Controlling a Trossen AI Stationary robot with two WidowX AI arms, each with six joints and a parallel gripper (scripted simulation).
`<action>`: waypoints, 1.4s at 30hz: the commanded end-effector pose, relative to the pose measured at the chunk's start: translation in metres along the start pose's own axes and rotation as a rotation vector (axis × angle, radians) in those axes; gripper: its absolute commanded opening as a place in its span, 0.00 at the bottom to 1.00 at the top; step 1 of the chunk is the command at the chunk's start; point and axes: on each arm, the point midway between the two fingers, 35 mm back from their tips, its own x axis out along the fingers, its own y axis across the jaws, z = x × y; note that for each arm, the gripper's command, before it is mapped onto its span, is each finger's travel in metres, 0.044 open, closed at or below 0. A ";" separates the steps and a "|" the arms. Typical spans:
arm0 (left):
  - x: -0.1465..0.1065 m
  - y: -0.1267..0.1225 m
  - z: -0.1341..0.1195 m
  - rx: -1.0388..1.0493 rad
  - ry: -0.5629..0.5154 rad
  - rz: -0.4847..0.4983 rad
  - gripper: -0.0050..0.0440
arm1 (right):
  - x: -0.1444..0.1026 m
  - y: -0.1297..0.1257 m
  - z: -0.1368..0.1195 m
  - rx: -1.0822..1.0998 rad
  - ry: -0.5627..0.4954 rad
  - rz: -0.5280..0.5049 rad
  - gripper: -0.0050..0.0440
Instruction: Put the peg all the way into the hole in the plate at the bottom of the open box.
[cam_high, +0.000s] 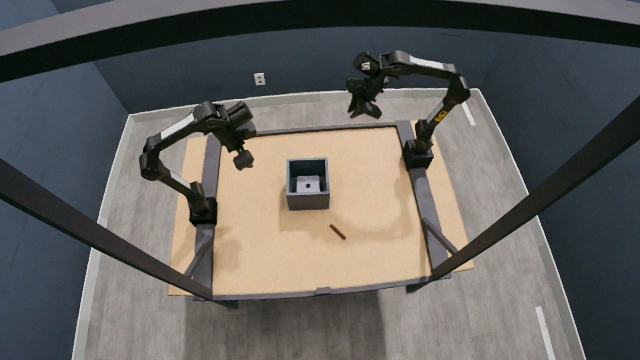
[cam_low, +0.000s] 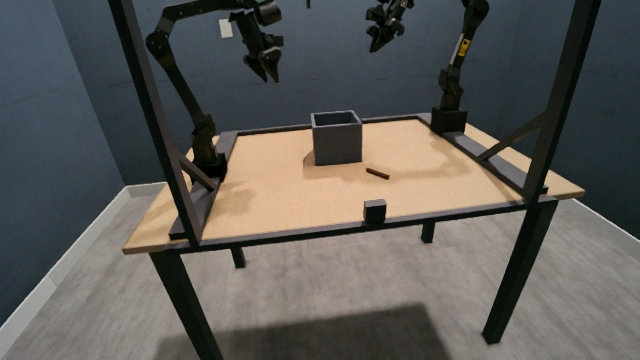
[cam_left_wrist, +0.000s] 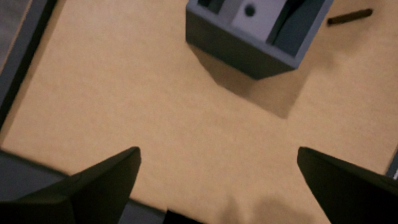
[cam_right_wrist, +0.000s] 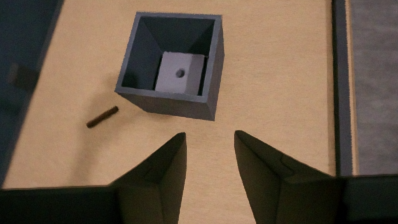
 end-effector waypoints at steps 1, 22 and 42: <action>0.001 -0.006 0.010 0.042 -0.102 -0.009 1.00 | 0.014 0.008 0.016 -0.123 0.048 -0.002 0.36; 0.006 -0.044 0.056 0.190 -0.540 -0.085 1.00 | 0.118 0.072 0.039 -0.779 0.335 0.034 0.36; -0.019 -0.083 0.075 0.294 -0.962 -0.194 1.00 | 0.227 0.171 0.010 -1.487 0.570 0.104 0.36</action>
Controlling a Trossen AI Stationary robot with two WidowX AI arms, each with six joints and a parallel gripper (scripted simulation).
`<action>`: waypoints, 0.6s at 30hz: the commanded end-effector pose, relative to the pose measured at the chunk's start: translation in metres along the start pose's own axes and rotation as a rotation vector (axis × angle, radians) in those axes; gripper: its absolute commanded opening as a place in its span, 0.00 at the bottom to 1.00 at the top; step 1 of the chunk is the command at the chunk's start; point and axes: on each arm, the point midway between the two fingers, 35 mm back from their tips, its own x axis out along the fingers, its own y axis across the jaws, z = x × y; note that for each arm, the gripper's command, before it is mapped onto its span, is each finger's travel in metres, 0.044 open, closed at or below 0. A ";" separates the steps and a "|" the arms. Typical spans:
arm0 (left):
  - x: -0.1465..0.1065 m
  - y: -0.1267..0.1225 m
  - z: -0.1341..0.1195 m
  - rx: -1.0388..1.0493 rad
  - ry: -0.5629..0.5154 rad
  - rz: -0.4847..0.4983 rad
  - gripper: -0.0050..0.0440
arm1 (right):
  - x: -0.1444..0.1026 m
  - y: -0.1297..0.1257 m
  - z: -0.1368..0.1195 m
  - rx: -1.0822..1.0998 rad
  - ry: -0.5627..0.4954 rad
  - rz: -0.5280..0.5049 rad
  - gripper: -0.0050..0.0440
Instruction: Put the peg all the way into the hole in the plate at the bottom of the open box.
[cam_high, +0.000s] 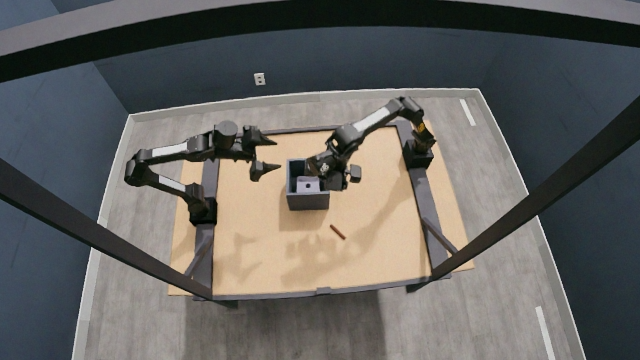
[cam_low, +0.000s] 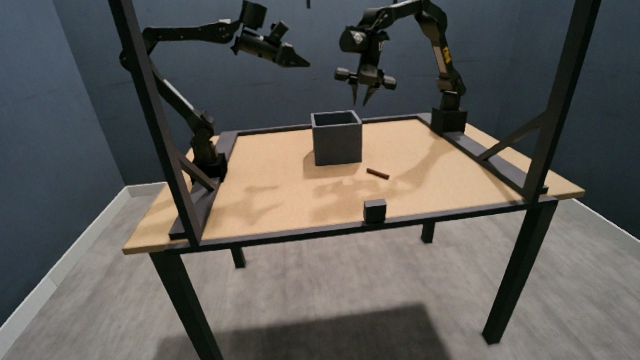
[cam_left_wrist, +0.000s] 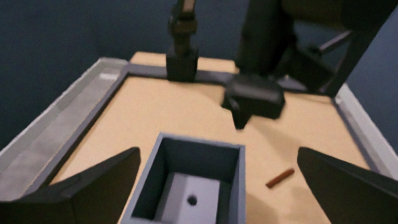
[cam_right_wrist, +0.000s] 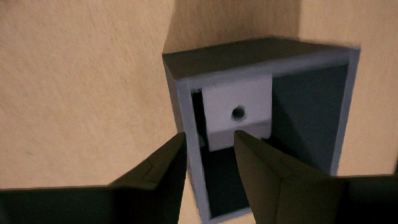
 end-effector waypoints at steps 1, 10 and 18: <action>-0.006 -0.010 0.014 0.028 -0.136 -0.026 1.00 | 0.019 0.006 0.038 -0.196 0.063 0.013 0.36; -0.015 -0.024 0.026 0.051 -0.302 -0.064 1.00 | 0.056 0.032 0.083 -0.483 0.157 0.030 0.36; -0.028 -0.035 0.035 0.062 -0.443 -0.097 1.00 | 0.110 0.059 0.115 -0.731 0.232 0.039 0.36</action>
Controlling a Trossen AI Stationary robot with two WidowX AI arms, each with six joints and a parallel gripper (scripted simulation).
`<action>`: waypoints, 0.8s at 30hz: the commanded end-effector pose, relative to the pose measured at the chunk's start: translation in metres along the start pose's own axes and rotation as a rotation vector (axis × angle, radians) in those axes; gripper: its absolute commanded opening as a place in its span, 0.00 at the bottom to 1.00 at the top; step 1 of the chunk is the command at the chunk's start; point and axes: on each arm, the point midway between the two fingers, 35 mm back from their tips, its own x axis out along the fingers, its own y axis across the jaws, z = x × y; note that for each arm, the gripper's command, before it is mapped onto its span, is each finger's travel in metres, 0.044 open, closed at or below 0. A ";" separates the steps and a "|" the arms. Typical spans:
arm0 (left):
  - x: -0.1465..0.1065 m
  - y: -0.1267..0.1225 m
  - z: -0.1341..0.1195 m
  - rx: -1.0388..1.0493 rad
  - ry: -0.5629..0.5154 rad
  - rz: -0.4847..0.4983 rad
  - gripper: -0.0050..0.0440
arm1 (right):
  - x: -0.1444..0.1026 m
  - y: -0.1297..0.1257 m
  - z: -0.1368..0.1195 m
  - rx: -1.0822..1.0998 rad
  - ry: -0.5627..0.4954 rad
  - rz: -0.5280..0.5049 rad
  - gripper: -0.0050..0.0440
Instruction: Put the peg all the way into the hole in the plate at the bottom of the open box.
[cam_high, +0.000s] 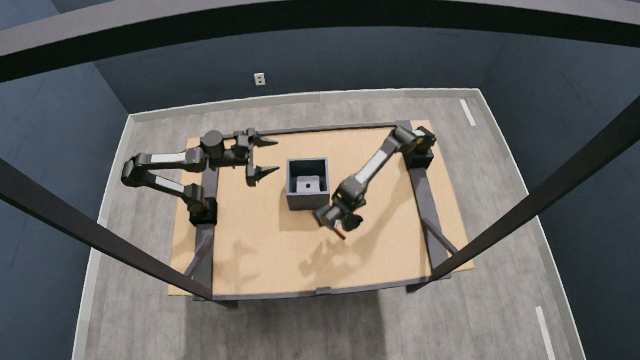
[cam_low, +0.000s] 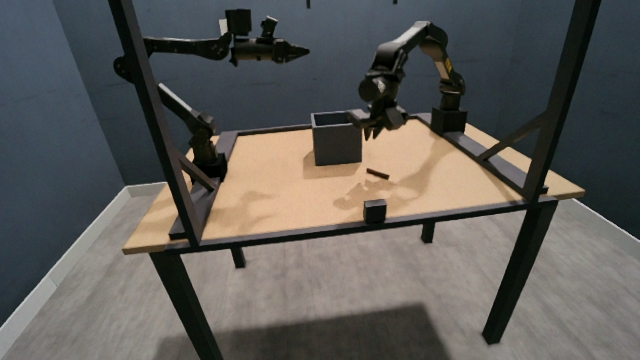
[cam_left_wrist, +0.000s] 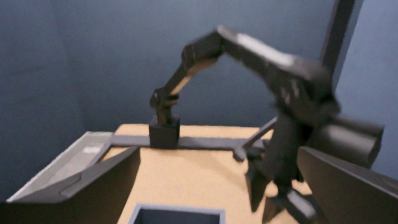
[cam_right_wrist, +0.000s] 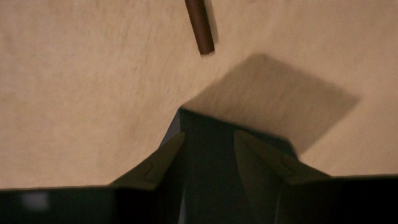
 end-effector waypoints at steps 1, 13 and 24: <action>-0.009 -0.008 0.016 0.014 -0.128 -0.021 1.00 | 0.030 -0.006 0.039 -0.177 0.057 0.002 0.36; -0.010 -0.010 0.026 0.013 -0.168 -0.025 1.00 | 0.040 -0.005 0.045 -0.215 0.073 0.007 0.36; -0.011 -0.010 0.019 0.007 -0.151 -0.029 1.00 | 0.020 -0.006 0.046 -0.216 0.057 -0.035 0.36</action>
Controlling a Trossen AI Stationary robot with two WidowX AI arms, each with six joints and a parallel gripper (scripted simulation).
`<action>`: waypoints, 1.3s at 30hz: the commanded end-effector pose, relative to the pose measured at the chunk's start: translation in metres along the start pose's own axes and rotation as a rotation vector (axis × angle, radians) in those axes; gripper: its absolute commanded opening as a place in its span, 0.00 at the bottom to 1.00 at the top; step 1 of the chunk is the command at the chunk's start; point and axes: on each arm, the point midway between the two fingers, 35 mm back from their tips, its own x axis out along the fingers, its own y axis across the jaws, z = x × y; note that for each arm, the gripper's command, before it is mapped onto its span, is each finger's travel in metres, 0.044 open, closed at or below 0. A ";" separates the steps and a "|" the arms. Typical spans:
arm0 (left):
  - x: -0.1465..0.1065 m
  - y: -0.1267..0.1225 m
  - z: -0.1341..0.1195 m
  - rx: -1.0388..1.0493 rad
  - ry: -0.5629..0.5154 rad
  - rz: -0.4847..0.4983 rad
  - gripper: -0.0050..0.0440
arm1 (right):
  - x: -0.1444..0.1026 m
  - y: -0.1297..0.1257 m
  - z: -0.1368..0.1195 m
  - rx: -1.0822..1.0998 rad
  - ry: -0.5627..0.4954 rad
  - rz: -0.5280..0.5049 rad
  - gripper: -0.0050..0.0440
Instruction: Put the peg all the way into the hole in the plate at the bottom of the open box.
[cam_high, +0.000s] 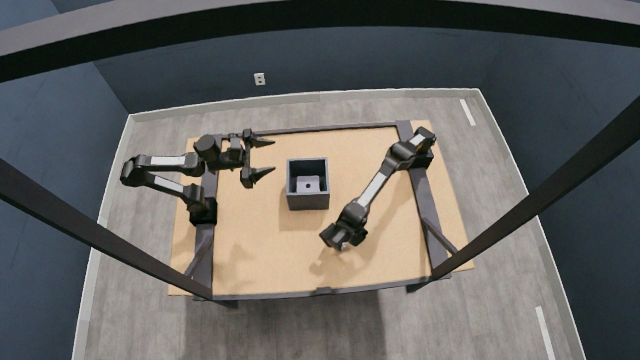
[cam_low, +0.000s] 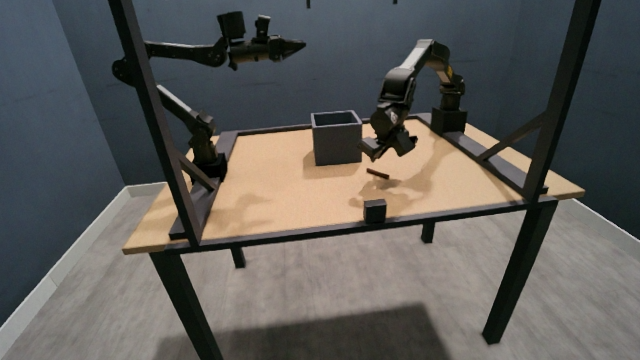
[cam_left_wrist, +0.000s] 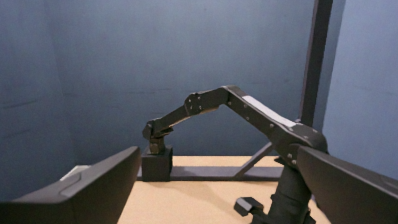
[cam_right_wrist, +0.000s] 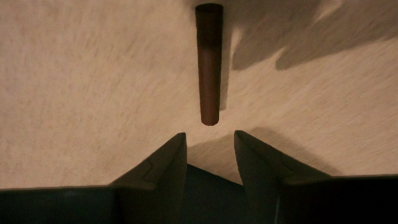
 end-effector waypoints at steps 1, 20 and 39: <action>-0.001 0.001 0.006 -0.004 -0.013 0.002 1.00 | -0.023 -0.005 -0.005 0.012 -0.010 -0.051 0.36; -0.002 0.001 0.006 -0.004 -0.015 0.001 1.00 | -0.025 -0.005 -0.007 0.011 -0.006 -0.057 0.36; -0.001 0.001 0.006 -0.004 -0.016 0.001 1.00 | 0.026 0.000 0.000 -0.005 0.001 -0.013 0.36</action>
